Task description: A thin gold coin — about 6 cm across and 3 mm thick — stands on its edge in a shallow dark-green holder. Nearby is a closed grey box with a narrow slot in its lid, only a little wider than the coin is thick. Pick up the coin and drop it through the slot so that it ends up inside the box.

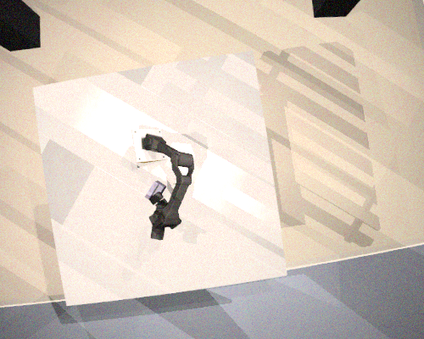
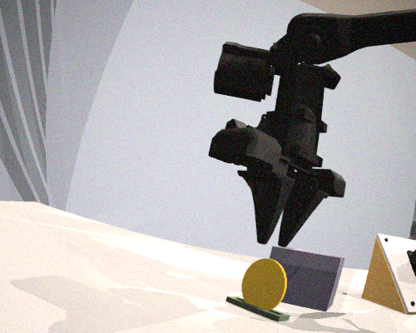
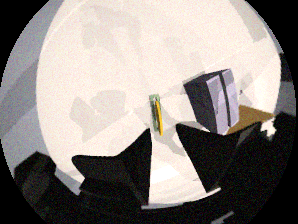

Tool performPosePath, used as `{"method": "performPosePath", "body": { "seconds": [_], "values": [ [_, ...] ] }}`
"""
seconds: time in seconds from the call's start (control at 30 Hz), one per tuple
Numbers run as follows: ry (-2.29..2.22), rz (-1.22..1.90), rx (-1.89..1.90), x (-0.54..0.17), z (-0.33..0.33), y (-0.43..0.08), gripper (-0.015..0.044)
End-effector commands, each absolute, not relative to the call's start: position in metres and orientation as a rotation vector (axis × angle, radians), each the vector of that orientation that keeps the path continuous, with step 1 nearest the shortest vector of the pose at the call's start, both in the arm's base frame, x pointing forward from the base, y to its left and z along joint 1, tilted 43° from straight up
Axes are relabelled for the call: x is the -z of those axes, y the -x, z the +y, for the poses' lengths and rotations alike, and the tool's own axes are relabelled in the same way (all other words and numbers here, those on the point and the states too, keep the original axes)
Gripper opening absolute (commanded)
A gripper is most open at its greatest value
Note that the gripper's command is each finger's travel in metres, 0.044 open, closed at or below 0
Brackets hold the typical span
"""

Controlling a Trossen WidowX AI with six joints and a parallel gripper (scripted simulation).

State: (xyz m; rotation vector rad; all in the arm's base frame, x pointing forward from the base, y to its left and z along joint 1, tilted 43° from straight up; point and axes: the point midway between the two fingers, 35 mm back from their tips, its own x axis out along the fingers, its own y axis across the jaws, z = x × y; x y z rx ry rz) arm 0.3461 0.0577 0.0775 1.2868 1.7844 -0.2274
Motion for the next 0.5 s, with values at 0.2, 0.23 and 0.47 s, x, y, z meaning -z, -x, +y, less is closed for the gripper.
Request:
{"method": "performPosePath", "body": {
  "seconds": [0.2,0.23,0.47],
  "values": [
    [-1.290,1.795,0.229,-0.064,0.072,-0.345,0.0161],
    [-1.290,1.795,0.229,-0.062,0.073,-0.345,0.0161],
    [-1.290,1.795,0.229,-0.054,0.081,-0.344,0.0161]
  ]
}}
